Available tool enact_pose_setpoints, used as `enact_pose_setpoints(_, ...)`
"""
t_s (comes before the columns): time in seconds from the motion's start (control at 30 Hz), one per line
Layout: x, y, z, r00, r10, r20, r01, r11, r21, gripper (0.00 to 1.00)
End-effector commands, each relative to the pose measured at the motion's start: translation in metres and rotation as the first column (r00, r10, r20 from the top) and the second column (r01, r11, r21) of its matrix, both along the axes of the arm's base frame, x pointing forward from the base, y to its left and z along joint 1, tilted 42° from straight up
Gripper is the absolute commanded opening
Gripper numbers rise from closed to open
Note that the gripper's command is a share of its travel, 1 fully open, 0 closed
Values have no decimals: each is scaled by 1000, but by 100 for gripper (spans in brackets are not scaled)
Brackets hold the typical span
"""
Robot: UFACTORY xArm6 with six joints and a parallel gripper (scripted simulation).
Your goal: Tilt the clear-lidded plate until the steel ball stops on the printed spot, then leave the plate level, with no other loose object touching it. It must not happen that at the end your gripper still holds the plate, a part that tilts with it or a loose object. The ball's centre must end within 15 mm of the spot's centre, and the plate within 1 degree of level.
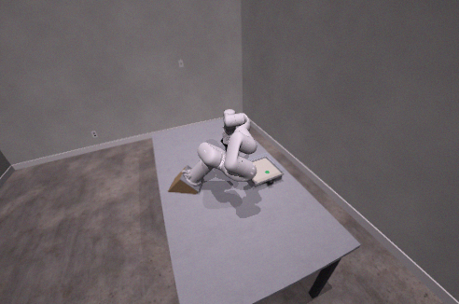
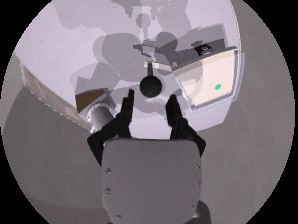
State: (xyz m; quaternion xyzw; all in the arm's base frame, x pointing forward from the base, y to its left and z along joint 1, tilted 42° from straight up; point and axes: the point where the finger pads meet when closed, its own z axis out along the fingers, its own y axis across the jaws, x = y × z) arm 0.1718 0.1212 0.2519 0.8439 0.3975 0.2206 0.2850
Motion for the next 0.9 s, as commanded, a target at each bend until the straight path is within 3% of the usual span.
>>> enact_pose_setpoints(0.0, 2, 0, -1, 1000, 0, 0, 0, 1000, 2, 61)
enact_pose_setpoints(0.87, 7, -3, -9, 1000, 0, 0, 0, 1000, 2, 61)
